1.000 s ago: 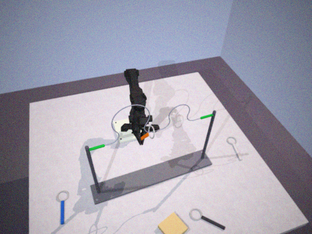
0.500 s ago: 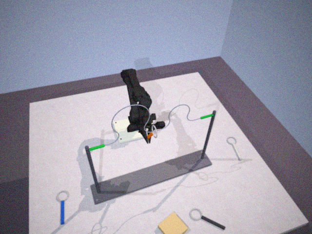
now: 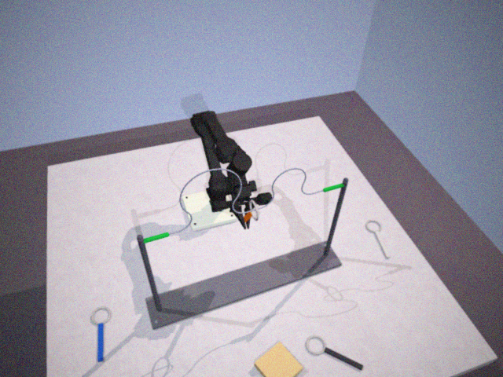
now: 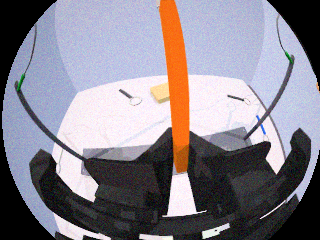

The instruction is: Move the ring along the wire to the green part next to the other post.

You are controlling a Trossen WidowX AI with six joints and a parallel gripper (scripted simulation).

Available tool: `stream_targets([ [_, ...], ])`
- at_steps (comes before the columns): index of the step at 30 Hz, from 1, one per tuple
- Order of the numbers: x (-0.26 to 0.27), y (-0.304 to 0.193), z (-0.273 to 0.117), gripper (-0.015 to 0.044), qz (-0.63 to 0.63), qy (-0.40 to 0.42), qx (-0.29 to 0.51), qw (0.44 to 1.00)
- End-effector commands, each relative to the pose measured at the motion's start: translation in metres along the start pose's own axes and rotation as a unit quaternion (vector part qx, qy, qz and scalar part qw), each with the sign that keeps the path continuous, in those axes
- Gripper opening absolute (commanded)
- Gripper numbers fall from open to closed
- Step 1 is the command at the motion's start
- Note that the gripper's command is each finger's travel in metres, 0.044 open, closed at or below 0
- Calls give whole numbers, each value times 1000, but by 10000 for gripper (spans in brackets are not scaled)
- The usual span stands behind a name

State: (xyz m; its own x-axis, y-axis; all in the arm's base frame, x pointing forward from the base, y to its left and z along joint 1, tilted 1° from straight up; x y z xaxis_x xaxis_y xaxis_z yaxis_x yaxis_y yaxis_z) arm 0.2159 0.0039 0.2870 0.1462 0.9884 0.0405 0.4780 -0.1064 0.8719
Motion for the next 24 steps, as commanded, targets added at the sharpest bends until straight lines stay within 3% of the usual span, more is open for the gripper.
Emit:
stream_targets([
  [1, 5, 0, -1, -150, 8, 3, 1, 1000],
  [24, 45, 1, -9, -150, 119, 65, 20, 991],
])
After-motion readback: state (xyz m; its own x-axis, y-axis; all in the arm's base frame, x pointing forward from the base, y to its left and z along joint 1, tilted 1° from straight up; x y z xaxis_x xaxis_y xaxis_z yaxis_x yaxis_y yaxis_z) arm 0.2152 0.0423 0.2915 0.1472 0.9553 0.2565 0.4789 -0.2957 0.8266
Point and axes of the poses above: the point midway between the two fingers, 35 mm back from their tips, its own z axis out along the fingers, its own x axis across the jaws, y = z × x, the point moved 9 cm from there along -z, back along the fingers, and after that the axes turned 6 degrees about z, right-handed, at the moved point
